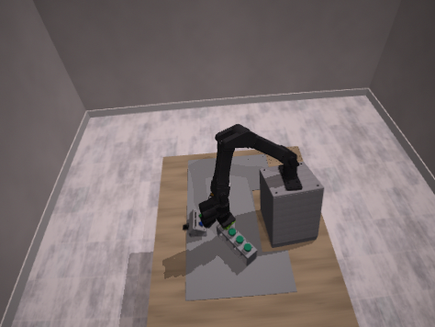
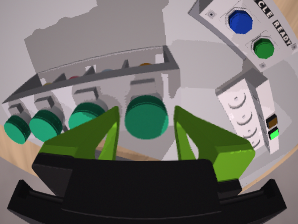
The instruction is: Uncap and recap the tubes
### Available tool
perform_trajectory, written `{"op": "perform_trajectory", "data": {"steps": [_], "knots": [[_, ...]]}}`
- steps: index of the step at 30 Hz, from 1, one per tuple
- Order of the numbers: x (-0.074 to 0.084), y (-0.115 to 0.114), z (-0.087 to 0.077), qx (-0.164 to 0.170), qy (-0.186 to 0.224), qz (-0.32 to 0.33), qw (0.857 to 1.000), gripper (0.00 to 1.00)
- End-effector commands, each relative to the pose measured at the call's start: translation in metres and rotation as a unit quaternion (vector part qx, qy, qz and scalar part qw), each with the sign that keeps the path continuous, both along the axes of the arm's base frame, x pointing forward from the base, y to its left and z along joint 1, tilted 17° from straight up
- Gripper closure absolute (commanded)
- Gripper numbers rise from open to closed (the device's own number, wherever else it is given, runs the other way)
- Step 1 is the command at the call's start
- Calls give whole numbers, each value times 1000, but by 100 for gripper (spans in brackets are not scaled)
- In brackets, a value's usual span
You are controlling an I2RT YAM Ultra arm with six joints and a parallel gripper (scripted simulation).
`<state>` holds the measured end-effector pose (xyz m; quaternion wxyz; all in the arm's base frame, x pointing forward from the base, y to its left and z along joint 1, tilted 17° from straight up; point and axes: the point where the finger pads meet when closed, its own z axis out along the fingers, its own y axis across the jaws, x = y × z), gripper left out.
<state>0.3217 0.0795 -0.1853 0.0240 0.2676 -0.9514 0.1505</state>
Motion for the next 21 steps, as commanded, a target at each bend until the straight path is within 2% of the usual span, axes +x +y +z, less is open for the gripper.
{"op": "perform_trajectory", "data": {"steps": [1, 3, 9, 10, 21], "knots": [[4, 3, 4, 0, 20, 88, 996, 51], [4, 3, 5, -2, 29, 119, 992, 51], [4, 3, 5, -2, 29, 119, 992, 51], [4, 3, 5, -2, 29, 119, 992, 100], [4, 3, 5, -2, 29, 119, 992, 100]]}}
